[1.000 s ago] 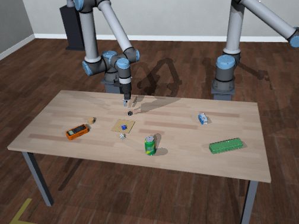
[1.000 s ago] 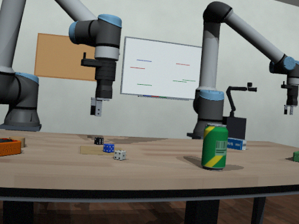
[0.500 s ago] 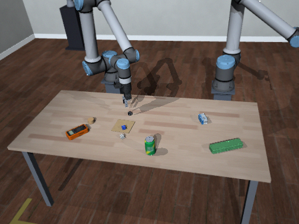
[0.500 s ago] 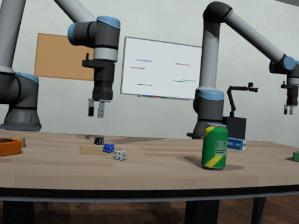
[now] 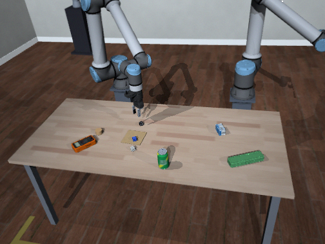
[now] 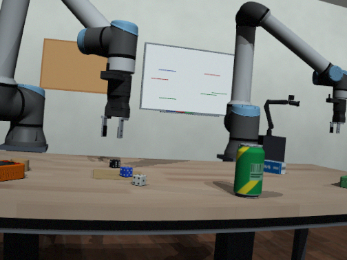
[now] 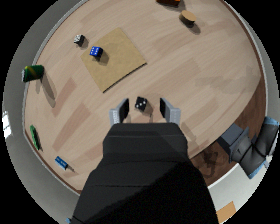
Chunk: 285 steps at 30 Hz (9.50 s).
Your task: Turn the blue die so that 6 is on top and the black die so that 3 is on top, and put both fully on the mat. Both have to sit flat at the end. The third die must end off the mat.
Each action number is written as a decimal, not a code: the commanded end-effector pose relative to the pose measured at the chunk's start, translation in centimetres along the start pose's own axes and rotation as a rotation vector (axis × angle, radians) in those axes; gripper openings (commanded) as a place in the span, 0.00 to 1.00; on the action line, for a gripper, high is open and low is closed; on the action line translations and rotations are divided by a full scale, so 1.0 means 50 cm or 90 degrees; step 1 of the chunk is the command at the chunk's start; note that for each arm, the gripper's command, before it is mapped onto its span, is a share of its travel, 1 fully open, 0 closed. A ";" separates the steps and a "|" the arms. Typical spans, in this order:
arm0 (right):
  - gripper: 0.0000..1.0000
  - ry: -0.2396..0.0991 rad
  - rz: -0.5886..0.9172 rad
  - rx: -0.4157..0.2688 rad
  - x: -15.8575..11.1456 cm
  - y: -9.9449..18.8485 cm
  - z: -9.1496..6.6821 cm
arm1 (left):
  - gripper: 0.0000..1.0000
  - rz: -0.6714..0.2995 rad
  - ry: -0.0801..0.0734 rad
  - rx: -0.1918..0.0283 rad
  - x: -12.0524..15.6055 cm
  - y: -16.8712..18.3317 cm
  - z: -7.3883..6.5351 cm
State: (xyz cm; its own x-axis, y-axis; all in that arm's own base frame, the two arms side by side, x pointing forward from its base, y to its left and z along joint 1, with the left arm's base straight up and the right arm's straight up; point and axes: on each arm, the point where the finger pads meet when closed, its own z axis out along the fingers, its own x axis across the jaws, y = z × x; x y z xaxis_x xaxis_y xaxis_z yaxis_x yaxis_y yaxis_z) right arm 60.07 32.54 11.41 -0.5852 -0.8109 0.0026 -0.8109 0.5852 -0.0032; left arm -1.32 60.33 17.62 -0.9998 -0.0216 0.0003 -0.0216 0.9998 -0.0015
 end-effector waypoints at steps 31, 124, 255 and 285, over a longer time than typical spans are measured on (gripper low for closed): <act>1.00 -0.002 -0.550 -0.001 -0.008 0.031 0.019 | 1.00 0.000 0.000 -0.001 0.000 0.001 -0.002; 0.79 -0.003 -0.664 -0.001 -0.007 0.040 0.111 | 1.00 0.000 0.000 -0.001 0.000 0.001 -0.002; 0.49 -0.003 -0.664 -0.001 -0.009 0.039 0.189 | 1.00 0.000 0.000 -0.001 0.000 0.001 -0.002; 0.49 -0.003 -0.664 -0.001 -0.009 0.039 0.021 | 1.00 0.000 0.000 -0.001 0.000 0.001 -0.002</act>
State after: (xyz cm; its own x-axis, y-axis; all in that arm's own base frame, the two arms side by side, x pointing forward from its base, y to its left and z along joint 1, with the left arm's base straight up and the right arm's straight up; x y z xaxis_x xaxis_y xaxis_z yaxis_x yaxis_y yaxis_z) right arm 58.79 34.02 7.06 0.4065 -0.9137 -0.0004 -0.9137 -0.4065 -0.0007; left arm -1.32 60.33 17.62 -0.9998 -0.0216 0.0003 -0.0216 0.9998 -0.0015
